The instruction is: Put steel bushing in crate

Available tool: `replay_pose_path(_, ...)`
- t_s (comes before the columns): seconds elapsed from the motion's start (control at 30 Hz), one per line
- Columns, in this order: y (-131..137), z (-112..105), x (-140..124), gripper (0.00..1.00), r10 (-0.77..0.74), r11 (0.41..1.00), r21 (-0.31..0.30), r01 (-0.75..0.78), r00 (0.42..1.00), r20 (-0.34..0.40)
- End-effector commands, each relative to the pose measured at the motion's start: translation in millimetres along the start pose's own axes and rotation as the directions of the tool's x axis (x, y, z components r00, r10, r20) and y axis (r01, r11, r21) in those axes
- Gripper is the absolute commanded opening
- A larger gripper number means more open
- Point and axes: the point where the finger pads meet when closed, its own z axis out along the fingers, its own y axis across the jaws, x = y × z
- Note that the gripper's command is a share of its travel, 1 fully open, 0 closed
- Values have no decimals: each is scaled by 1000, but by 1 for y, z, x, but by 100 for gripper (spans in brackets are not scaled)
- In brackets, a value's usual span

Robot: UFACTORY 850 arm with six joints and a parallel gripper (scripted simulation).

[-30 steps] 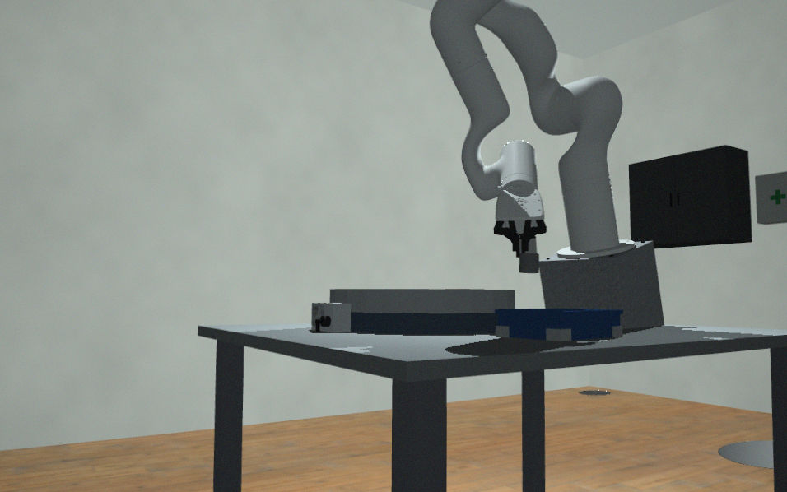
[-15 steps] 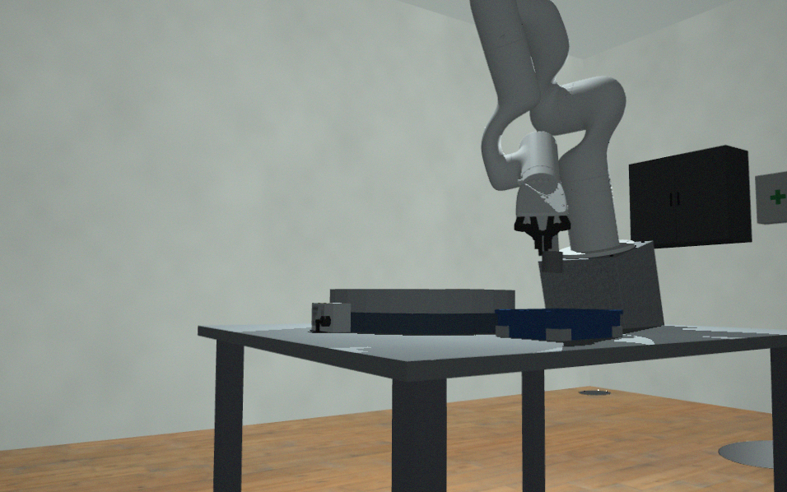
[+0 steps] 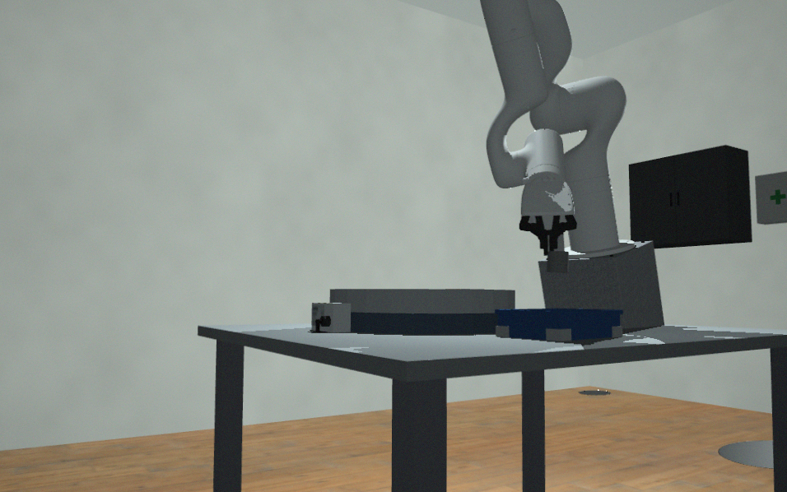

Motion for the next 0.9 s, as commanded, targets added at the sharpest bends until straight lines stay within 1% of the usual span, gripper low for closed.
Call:
replay_pose_path(0.0, 0, 0, -1, 0, 0, 1000, 0, 0, 1000, 1)
replay_pose_path(0.27, 0, 1, 0, 0, 0, 1000, 0, 0, 1000, 1)
replay_pose_path(0.43, 0, 11, 9, 0, 0, 1000, 0, 0, 1000, 1)
replay_pose_path(0.5, 0, 11, 9, 0, 0, 1000, 0, 0, 1000, 1)
replay_pose_path(0.73, 0, 42, 34, 0, 0, 1000, 0, 0, 1000, 1)
replay_pose_path(0.87, 0, 50, 40, 0, 0, 1000, 0, 0, 1000, 1)
